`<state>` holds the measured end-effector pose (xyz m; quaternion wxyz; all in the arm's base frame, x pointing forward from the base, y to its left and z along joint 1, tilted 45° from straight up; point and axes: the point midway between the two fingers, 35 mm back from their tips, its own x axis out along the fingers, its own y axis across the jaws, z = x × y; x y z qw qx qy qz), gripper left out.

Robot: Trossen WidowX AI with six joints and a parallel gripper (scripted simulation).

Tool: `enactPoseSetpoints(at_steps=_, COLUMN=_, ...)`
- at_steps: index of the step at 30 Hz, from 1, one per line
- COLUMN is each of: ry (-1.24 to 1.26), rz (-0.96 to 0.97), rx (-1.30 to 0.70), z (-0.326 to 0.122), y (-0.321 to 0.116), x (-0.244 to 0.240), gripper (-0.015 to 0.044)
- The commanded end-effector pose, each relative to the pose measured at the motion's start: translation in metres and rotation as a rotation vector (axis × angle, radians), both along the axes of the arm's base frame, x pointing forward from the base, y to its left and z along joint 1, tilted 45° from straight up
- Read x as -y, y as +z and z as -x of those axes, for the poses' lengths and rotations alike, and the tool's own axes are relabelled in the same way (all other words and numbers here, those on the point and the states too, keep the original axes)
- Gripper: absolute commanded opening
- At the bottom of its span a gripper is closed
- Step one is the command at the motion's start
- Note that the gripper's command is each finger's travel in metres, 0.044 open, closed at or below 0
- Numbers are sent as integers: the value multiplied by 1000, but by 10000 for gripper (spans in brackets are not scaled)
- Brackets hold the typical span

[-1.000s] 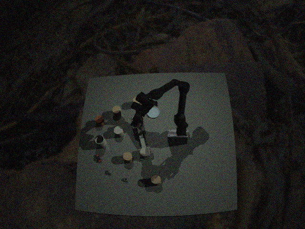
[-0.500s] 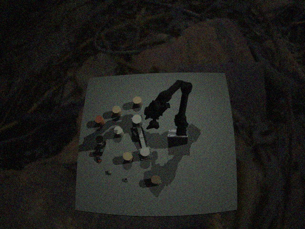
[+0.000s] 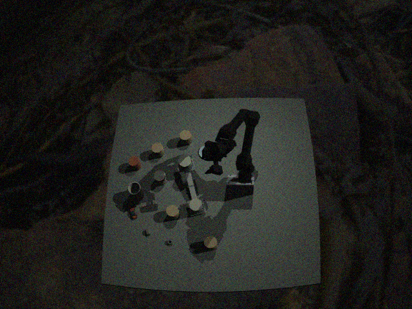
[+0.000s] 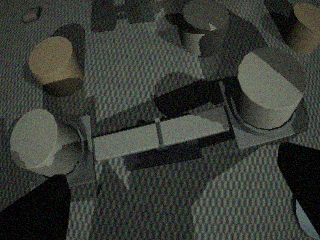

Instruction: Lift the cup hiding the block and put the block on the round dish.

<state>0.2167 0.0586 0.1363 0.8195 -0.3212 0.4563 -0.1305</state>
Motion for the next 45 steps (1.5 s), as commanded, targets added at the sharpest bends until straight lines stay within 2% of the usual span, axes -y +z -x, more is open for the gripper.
enactPoseSetpoints(at_steps=1, ry=-77, rz=-37, rx=9, z=-5, y=-4, x=-4, gripper=440)
enactPoseSetpoints(at_steps=24, ry=-732, rz=-250, rx=153, z=-51, y=-65, x=-27, gripper=440)
enactPoseSetpoints(at_steps=45, ry=-1375, rz=-287, rx=430, z=-79, y=-153, x=-29, gripper=440)
